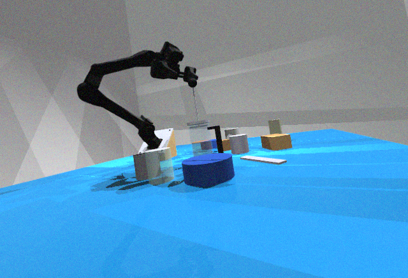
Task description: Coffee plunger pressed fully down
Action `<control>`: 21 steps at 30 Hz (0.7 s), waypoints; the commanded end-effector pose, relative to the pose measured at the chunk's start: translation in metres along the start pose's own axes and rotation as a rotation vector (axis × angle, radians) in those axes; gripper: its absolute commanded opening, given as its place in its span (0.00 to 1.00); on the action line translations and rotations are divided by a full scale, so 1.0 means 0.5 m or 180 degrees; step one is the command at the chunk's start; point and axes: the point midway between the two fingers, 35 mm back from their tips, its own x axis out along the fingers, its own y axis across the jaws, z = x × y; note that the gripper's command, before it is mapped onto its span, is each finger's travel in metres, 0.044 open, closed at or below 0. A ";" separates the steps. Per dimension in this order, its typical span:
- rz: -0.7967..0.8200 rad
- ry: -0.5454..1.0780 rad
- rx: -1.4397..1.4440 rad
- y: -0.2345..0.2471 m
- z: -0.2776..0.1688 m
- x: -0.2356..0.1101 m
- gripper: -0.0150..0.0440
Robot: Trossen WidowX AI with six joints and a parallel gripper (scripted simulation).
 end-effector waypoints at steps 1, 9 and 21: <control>-0.0082 -0.0004 0.0089 -0.013 -0.020 0.012 1.00; -0.0073 0.0028 0.0093 -0.008 -0.022 0.021 1.00; -0.0049 0.0071 0.0100 -0.002 -0.024 0.056 1.00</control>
